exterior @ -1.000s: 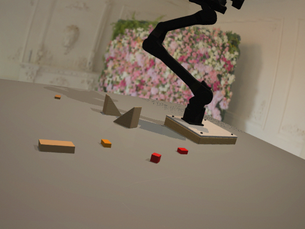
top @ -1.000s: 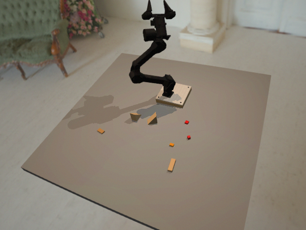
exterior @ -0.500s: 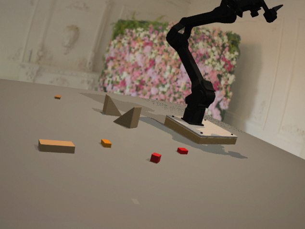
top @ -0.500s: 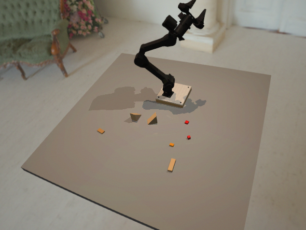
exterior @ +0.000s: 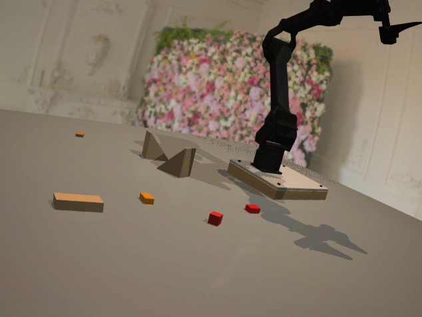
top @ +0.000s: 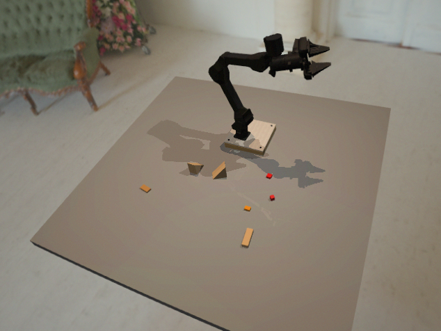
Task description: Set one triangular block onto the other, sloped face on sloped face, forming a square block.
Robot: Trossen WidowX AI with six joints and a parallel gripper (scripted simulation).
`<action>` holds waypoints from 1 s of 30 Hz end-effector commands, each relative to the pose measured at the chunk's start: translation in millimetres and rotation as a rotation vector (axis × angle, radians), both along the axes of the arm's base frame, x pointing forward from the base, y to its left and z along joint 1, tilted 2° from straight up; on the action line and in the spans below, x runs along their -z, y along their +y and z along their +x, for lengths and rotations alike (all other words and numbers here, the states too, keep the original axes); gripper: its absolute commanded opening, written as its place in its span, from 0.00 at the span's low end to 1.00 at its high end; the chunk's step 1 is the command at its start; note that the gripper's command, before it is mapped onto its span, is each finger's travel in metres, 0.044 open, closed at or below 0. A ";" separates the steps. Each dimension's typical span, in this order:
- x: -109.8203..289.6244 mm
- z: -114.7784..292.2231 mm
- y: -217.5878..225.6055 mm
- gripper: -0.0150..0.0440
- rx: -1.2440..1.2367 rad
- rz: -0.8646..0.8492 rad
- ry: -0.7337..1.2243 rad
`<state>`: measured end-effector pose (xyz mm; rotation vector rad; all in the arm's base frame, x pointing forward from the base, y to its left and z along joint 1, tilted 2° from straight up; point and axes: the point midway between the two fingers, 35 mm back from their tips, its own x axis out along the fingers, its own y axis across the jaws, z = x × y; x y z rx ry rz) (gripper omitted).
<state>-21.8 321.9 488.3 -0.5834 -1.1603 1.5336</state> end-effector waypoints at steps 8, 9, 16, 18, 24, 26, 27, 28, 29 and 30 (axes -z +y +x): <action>73.1 128.7 40.6 1.00 0.365 -0.341 0.232; 82.2 144.0 40.4 1.00 0.410 -0.377 0.264; 145.9 247.8 14.1 1.00 0.726 -0.597 0.501; 161.3 274.3 -0.4 1.00 0.812 -0.641 0.560; 200.9 329.9 -45.1 1.00 1.013 -0.751 0.729; 217.2 347.3 -64.9 1.00 1.089 -0.792 0.814; 226.3 356.6 -77.1 1.00 1.133 -0.810 0.867; 235.3 365.2 -90.0 1.00 1.177 -0.827 0.921; 244.2 373.1 -103.2 1.00 1.221 -0.844 0.975; 252.5 379.8 -115.9 1.00 1.262 -0.857 1.027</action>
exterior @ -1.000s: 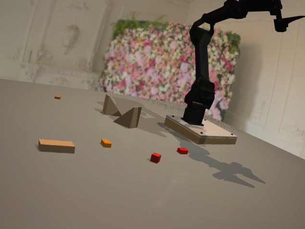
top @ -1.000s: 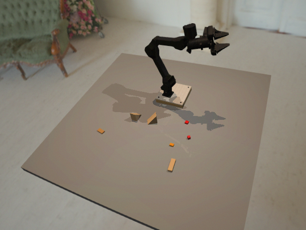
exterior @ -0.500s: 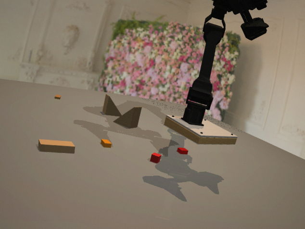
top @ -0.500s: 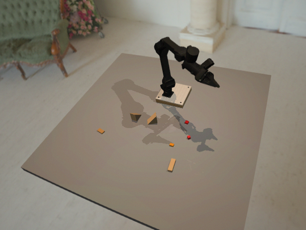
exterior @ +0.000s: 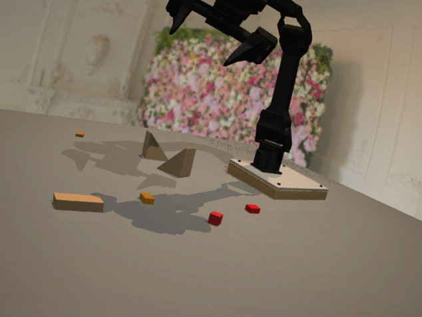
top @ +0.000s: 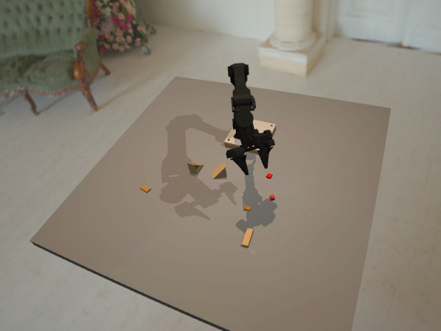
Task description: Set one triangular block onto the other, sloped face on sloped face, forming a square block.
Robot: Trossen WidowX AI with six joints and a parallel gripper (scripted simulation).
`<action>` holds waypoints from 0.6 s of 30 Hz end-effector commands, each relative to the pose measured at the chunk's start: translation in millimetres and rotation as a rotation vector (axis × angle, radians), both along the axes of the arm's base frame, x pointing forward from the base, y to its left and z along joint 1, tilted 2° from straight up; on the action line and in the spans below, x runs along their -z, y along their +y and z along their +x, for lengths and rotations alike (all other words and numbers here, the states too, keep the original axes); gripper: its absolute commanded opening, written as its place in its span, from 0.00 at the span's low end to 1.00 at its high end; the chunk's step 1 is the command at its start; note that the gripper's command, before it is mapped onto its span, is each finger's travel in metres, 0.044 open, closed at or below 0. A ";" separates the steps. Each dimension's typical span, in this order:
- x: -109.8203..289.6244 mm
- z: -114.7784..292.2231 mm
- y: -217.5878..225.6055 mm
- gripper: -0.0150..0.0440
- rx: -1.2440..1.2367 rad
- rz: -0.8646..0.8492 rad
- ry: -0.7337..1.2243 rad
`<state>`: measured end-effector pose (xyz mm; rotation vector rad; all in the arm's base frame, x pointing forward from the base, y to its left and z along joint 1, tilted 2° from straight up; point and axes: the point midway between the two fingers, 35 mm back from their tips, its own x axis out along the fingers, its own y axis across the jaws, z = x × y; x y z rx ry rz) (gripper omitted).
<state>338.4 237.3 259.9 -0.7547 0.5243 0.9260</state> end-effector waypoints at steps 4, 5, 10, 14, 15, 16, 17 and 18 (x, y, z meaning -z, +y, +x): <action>43.8 33.0 -63.7 1.00 0.265 -0.072 0.192; 49.0 35.5 -72.3 1.00 0.295 -0.084 0.218; 87.7 45.0 -144.8 1.00 0.535 -0.173 0.432; 114.8 38.4 -205.8 1.00 0.731 -0.237 0.622; 120.6 34.9 -220.6 1.00 0.778 -0.251 0.671; 126.6 30.2 -236.3 1.00 0.829 -0.266 0.724; 132.2 24.6 -252.1 1.00 0.880 -0.281 0.780; 137.4 18.2 -267.6 1.00 0.930 -0.294 0.837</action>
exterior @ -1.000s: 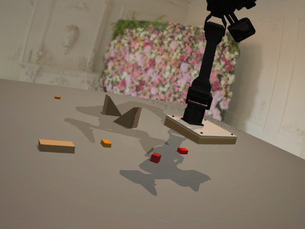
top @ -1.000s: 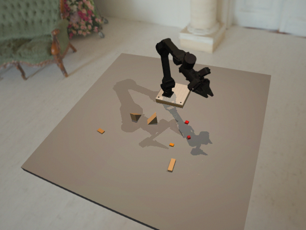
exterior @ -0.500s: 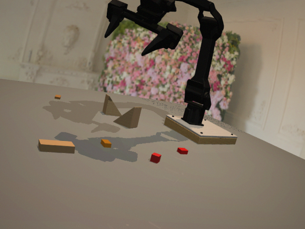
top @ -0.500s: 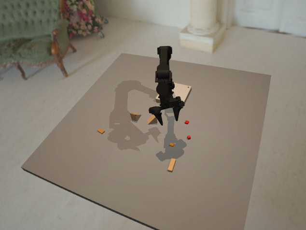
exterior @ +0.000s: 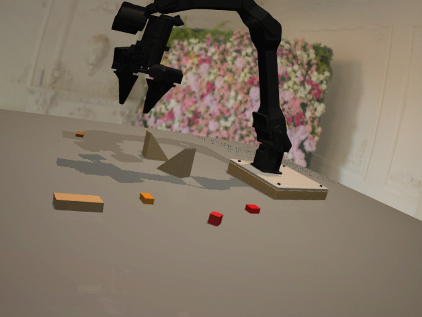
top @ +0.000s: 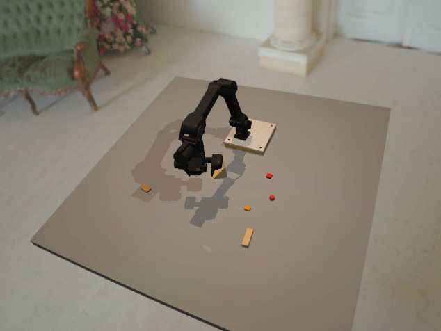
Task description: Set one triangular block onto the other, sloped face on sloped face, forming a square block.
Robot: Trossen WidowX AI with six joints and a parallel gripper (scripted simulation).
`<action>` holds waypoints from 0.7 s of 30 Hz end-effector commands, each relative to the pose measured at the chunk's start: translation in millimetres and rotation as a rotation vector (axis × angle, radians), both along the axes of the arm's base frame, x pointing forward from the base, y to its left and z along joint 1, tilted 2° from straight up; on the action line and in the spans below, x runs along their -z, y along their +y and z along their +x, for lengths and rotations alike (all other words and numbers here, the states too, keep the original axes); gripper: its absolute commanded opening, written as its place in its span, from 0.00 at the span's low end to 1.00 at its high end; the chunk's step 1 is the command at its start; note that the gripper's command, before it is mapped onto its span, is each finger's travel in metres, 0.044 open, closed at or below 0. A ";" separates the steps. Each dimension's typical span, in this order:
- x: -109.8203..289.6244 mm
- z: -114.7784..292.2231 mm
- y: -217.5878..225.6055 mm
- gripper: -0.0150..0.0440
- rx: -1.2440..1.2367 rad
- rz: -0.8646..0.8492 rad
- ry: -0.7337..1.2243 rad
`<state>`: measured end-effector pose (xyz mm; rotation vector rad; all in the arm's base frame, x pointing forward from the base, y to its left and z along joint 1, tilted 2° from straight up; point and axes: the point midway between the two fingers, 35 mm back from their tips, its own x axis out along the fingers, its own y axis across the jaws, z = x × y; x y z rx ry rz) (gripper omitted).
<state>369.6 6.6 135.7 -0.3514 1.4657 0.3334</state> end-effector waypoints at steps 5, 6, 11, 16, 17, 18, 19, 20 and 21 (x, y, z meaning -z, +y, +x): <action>31.4 -52.4 -103.8 1.00 0.373 -0.059 0.391; 32.6 -56.9 -109.8 1.00 0.396 -0.061 0.418; 33.2 -58.5 -111.8 1.00 0.403 -0.061 0.427; 40.3 -59.5 -112.4 1.00 0.403 -0.061 0.431; 41.9 -59.8 -112.5 1.00 0.403 -0.061 0.432; 43.6 -60.0 -112.7 1.00 0.403 -0.060 0.433; 45.2 -60.3 -112.8 1.00 0.403 -0.060 0.434; 46.8 -60.6 -112.9 1.00 0.403 -0.060 0.435; 48.5 -60.9 -113.1 1.00 0.403 -0.060 0.436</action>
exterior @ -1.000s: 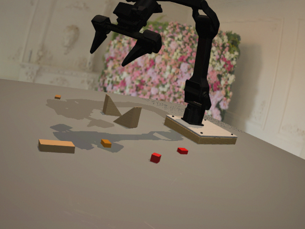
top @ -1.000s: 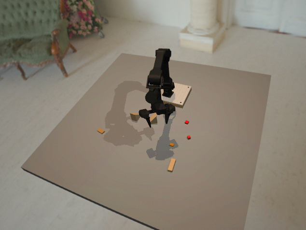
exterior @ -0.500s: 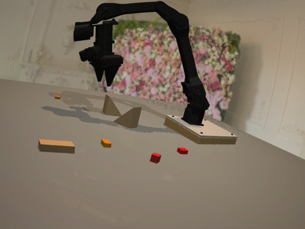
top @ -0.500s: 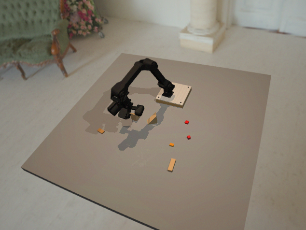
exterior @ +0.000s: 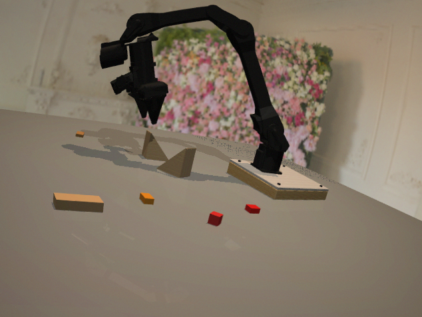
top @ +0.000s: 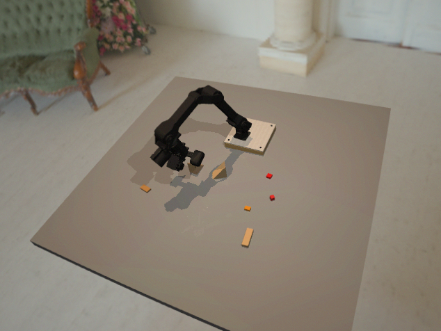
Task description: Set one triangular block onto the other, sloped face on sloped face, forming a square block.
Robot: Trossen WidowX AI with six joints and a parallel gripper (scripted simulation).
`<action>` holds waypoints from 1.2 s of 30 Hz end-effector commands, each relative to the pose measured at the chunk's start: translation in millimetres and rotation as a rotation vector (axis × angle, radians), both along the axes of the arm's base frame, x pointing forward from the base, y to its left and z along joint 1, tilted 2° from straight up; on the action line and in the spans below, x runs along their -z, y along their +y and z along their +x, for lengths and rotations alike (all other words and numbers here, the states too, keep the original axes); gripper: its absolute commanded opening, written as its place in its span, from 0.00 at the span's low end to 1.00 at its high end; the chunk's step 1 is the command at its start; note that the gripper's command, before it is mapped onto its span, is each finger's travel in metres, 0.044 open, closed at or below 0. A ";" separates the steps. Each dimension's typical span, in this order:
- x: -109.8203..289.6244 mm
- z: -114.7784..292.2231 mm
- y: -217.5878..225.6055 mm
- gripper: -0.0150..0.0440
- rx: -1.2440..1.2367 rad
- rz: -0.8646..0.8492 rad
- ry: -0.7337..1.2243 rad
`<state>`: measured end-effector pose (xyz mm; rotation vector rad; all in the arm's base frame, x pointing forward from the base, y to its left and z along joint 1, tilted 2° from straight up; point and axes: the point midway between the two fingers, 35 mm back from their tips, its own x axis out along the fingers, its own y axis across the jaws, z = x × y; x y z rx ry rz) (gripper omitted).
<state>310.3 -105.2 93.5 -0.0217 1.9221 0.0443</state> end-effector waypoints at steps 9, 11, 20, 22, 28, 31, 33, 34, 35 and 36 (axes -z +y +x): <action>20.8 -4.8 -2.2 1.00 0.004 -0.002 0.018; 24.0 -5.6 -2.4 1.00 0.004 -0.002 0.020; 38.4 -9.7 -3.0 1.00 0.004 0.001 0.027; 41.5 -10.7 -3.1 1.00 0.004 0.002 0.029; 51.0 -13.9 -3.4 1.00 0.004 0.003 0.034; 55.6 -15.7 -3.5 1.00 0.005 0.004 0.037; 58.7 -16.9 -3.5 1.00 0.005 0.005 0.039; 60.3 -17.6 -3.5 1.00 0.005 0.005 0.040; 61.8 -18.2 -3.5 1.00 0.005 0.006 0.040; 63.4 -18.8 -3.5 1.00 0.005 0.006 0.041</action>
